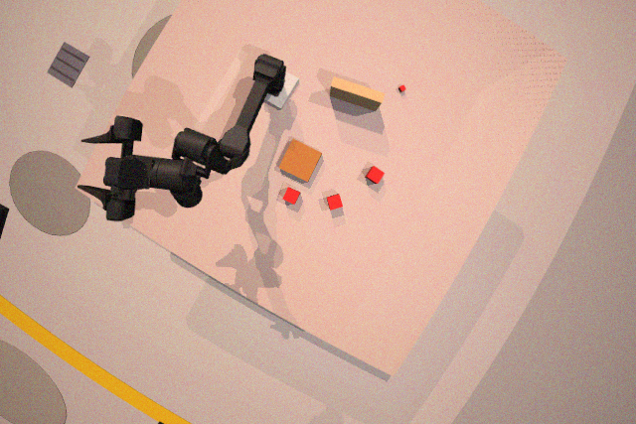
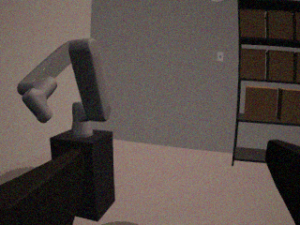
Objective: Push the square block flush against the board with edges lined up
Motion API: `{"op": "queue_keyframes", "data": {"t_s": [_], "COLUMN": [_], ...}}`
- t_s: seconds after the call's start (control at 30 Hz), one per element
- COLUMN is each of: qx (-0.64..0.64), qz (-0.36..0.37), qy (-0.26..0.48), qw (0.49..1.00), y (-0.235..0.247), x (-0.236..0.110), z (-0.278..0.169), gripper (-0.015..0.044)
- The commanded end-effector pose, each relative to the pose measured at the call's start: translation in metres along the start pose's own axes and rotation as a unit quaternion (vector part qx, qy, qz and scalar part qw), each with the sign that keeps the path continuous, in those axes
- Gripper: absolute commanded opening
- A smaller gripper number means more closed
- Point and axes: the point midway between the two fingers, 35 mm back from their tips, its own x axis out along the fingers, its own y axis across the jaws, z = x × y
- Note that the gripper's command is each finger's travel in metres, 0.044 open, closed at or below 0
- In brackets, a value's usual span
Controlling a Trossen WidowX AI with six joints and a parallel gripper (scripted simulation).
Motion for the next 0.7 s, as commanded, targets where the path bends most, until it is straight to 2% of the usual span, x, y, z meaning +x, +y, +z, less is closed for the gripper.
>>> {"op": "queue_keyframes", "data": {"t_s": [0.0, 0.17, 0.47, 0.67], "qx": [0.0, 0.004, 0.011, 0.002], "qz": [0.0, -0.001, -0.004, -0.032], "qy": [0.0, -0.01, -0.078, -0.119], "qw": [1.0, 1.0, 0.997, 0.992], "y": [0.0, -0.008, -0.055, -0.093], "x": [0.0, 0.003, 0.005, 0.006], "z": [0.0, 0.01, 0.068, 0.098], "gripper": [0.0374, 0.0242, 0.0006, 0.0]}}
